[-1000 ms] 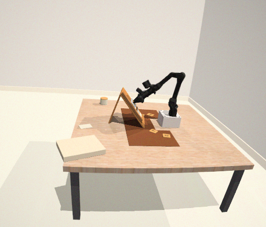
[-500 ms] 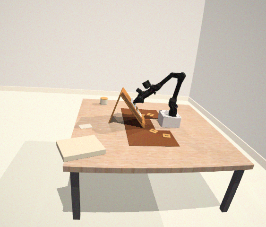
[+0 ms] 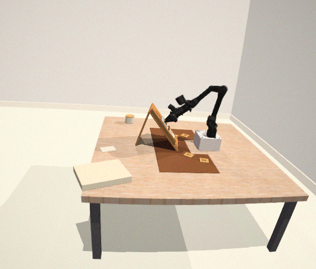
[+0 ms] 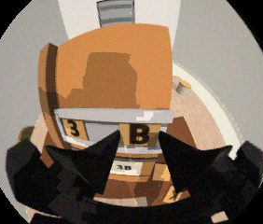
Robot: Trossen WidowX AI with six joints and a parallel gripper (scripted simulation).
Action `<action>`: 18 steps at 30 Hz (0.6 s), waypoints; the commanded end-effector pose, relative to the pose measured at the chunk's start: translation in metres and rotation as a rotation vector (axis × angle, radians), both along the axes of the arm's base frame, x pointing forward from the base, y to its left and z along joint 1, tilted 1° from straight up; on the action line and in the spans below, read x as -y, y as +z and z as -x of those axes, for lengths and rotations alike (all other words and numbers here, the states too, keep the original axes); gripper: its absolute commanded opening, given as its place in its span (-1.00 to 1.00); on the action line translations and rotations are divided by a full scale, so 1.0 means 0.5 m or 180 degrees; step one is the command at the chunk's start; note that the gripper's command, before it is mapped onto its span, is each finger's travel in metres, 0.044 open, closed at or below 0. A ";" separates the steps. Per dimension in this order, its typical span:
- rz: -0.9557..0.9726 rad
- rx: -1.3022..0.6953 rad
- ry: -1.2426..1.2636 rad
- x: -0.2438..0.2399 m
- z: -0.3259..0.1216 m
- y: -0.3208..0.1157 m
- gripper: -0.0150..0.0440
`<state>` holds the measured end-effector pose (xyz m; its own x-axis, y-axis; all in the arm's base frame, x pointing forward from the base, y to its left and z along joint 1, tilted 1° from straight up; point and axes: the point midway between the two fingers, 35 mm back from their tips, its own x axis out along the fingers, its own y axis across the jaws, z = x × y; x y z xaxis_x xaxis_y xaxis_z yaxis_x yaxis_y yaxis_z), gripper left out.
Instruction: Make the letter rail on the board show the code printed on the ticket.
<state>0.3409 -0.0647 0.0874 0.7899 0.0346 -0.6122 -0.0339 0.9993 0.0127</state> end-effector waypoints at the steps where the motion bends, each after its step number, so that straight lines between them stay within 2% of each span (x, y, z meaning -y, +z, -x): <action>1: -0.0004 -0.0003 -0.0019 -0.004 0.002 -0.002 -0.49; 18: -0.0008 -0.0002 -0.0019 -0.024 0.003 -0.001 -0.49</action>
